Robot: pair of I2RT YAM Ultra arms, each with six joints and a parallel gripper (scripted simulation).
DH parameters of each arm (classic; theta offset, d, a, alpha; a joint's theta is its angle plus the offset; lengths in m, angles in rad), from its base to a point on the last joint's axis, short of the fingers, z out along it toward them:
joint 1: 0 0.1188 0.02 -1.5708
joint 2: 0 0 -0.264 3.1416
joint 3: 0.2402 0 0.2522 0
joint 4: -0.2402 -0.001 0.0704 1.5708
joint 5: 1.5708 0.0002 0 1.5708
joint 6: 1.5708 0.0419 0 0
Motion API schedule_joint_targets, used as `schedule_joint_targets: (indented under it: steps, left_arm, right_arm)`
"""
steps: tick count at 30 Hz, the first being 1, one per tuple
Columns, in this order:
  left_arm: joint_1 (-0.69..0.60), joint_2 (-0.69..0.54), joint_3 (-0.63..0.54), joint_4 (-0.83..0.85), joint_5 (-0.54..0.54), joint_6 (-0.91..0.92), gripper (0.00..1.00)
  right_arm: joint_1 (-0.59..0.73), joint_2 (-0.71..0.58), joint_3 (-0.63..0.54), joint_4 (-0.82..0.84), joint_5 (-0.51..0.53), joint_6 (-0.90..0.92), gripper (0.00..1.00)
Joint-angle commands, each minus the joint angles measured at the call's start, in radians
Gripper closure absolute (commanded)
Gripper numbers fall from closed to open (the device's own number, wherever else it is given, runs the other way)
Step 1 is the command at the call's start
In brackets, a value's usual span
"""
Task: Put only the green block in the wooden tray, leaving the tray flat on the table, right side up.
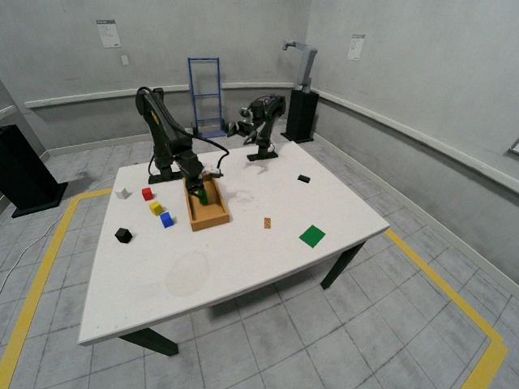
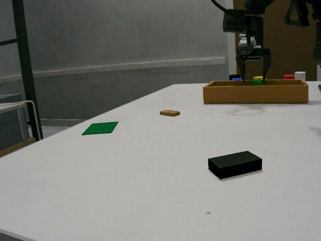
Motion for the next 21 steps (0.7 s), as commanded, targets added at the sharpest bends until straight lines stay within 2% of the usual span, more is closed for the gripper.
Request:
schedule_joint_targets:
  steps: [1, 3, 6, 12, 14, 21]
  left_arm:
    - [-0.003, -0.028, -0.002, -0.015, 0.002, 0.003, 0.00]
    - [-0.003, -0.028, -0.002, -0.015, 0.002, 0.003, 0.00]
    - [-0.003, -0.028, -0.002, -0.015, 0.002, 0.003, 0.00]
    - [-0.003, -0.028, -0.002, -0.015, 0.002, 0.003, 0.00]
    - [-0.003, -0.028, -0.002, -0.015, 0.002, 0.003, 0.00]
    - [-0.003, -0.028, -0.002, -0.015, 0.002, 0.003, 0.00]
  right_arm:
    - [-0.030, -0.065, 0.085, -0.108, -0.020, -0.030, 0.35]
    - [-0.042, -0.083, 0.126, -0.168, -0.021, -0.042, 0.35]
    - [-0.046, -0.084, 0.127, -0.148, -0.013, 0.017, 0.01]
    - [-0.034, -0.188, 0.022, -0.022, 0.015, 0.288, 0.00]
    - [-0.034, -0.188, 0.022, -0.022, 0.015, 0.288, 0.00]
    - [0.019, -0.419, -0.175, 0.110, 0.120, 0.687, 0.00]
